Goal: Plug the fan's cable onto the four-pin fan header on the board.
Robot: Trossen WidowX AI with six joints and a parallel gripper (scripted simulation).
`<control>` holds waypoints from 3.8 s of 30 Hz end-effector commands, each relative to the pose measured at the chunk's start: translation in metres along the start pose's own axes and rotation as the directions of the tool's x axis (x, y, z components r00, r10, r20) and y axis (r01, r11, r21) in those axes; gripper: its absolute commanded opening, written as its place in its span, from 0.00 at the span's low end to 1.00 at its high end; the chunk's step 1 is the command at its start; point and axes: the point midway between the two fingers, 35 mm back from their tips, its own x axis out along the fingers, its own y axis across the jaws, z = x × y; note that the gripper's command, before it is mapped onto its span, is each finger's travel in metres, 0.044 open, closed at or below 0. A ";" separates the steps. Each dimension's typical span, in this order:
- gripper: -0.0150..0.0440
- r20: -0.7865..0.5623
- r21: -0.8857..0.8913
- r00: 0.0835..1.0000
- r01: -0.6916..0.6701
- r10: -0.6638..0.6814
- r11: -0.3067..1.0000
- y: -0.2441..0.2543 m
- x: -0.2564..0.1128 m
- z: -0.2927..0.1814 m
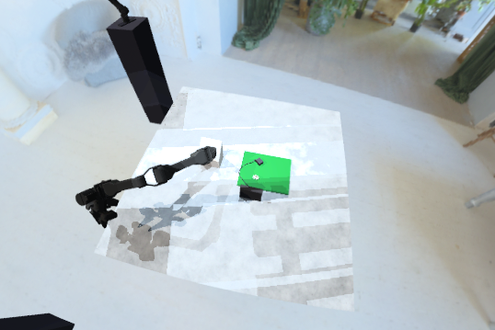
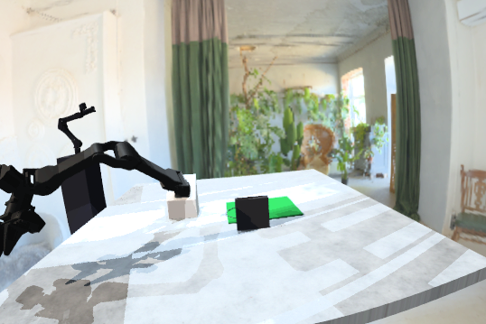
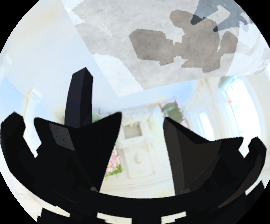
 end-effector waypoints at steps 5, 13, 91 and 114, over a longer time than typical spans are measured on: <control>0.61 0.007 0.142 0.998 0.064 -0.065 0.988 -0.059 0.060 0.004; 0.61 0.016 0.306 0.989 0.132 -0.144 0.943 -0.132 0.115 0.015; 0.61 0.891 0.355 0.389 -0.275 -0.235 0.894 -0.720 -0.192 0.552; 0.61 0.597 -0.709 0.800 0.494 0.055 0.504 -0.515 -0.343 0.637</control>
